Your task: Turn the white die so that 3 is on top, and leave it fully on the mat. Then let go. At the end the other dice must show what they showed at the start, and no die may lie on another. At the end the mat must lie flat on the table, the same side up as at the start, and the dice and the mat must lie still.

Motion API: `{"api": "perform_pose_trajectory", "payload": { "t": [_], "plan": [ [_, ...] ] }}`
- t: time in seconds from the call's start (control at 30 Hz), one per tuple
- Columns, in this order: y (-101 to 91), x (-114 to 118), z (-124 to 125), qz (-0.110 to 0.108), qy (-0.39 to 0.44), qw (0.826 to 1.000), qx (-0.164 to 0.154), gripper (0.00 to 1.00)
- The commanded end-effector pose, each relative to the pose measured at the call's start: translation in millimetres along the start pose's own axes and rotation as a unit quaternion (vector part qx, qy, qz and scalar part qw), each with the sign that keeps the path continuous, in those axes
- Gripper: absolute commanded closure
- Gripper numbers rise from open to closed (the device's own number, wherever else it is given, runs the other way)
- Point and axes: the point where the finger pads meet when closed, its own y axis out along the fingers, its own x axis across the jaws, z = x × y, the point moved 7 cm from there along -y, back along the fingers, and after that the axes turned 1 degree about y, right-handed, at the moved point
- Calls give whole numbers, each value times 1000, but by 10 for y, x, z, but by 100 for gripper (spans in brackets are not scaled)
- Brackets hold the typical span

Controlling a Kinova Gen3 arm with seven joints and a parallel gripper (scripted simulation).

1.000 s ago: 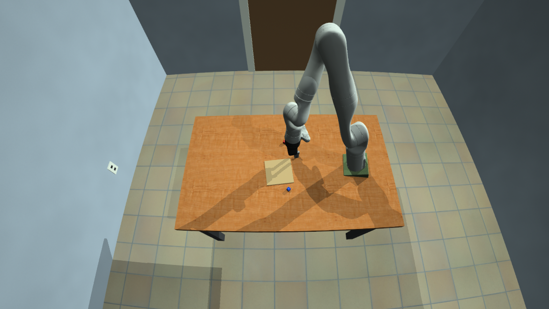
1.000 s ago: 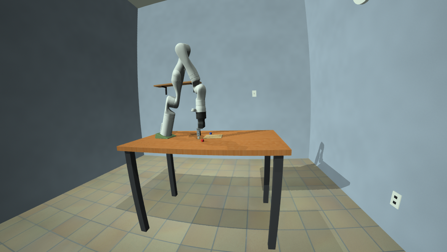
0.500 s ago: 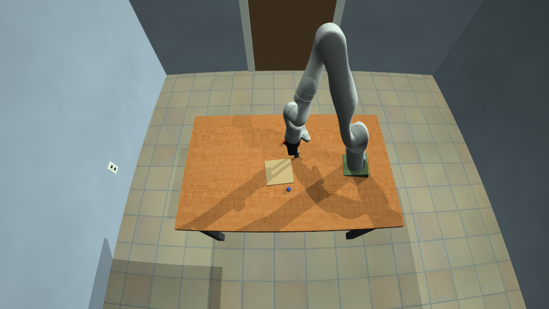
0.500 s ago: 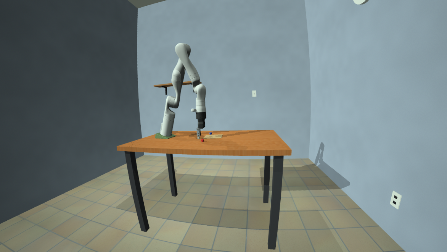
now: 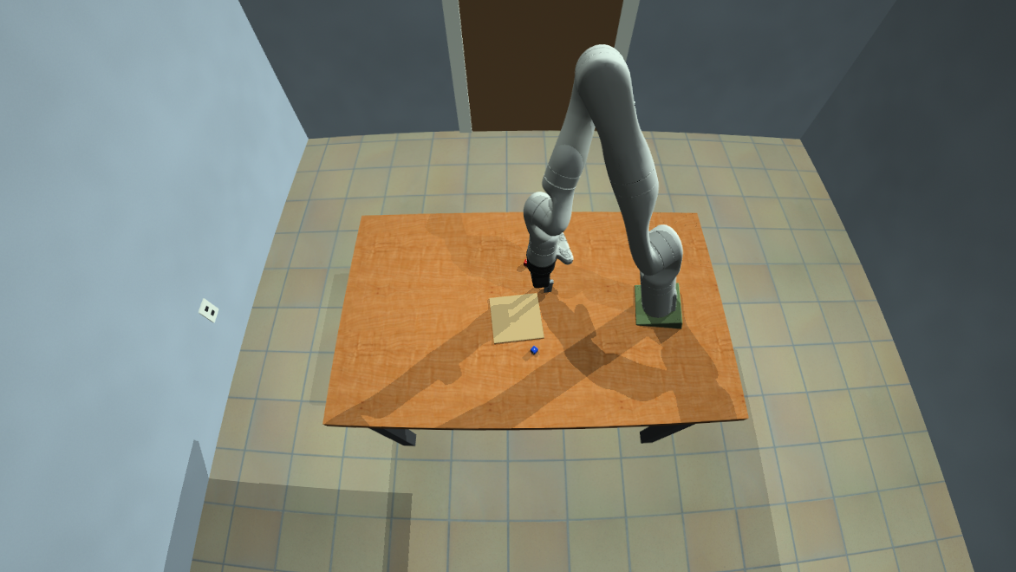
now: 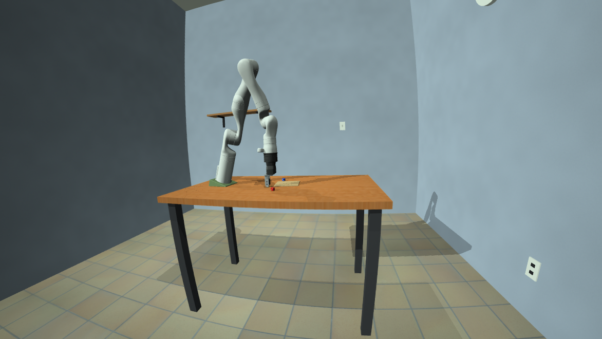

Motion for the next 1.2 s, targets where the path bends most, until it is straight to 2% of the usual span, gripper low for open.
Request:
{"api": "perform_pose_trajectory", "payload": {
  "t": [0.0,1.17],
  "plan": [
    [37,60,-4,-6,-8,1000,1,36],
    [78,60,-4,-6,-8,1000,1,36]
  ]
}}
